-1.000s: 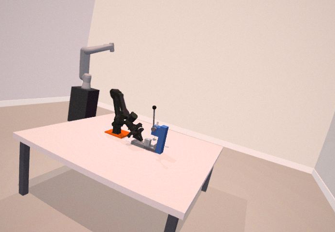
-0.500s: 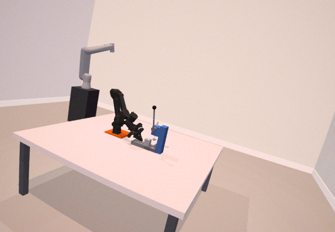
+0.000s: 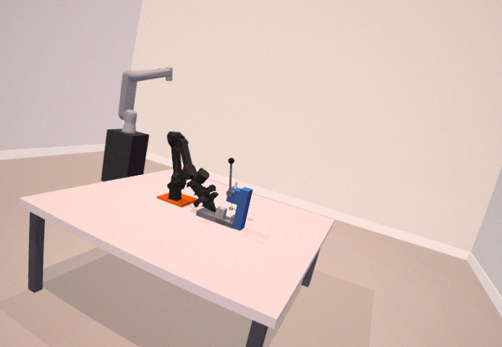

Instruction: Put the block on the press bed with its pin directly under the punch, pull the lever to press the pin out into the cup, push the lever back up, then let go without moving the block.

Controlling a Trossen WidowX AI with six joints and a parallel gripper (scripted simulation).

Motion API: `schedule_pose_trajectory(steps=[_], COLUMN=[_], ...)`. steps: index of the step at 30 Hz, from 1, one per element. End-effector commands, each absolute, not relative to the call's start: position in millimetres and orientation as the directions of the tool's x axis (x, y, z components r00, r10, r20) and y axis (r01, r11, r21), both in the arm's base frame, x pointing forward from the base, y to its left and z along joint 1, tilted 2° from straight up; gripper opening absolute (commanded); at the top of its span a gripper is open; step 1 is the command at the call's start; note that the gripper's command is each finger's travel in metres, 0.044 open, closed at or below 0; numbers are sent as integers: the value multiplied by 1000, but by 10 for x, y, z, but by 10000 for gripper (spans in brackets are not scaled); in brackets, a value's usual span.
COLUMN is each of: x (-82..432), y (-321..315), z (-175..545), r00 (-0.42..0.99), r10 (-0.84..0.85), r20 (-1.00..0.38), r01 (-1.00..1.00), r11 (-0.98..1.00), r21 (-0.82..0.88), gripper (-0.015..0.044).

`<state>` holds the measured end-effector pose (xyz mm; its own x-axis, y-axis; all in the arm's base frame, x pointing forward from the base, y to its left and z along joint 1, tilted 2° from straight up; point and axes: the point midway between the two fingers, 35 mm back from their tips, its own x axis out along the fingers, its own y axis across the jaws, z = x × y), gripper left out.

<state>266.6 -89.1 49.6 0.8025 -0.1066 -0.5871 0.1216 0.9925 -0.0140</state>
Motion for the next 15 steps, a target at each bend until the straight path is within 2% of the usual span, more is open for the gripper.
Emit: schedule_pose_trajectory(steps=[1,15], x=[2726,2929], y=[-902,-934], z=[501,492], r00=[804,816], r10=[-109,-110], r20=[-585,-567], r01=[126,126], r11=[992,992], r21=[-12,-12], gripper=[30,30])
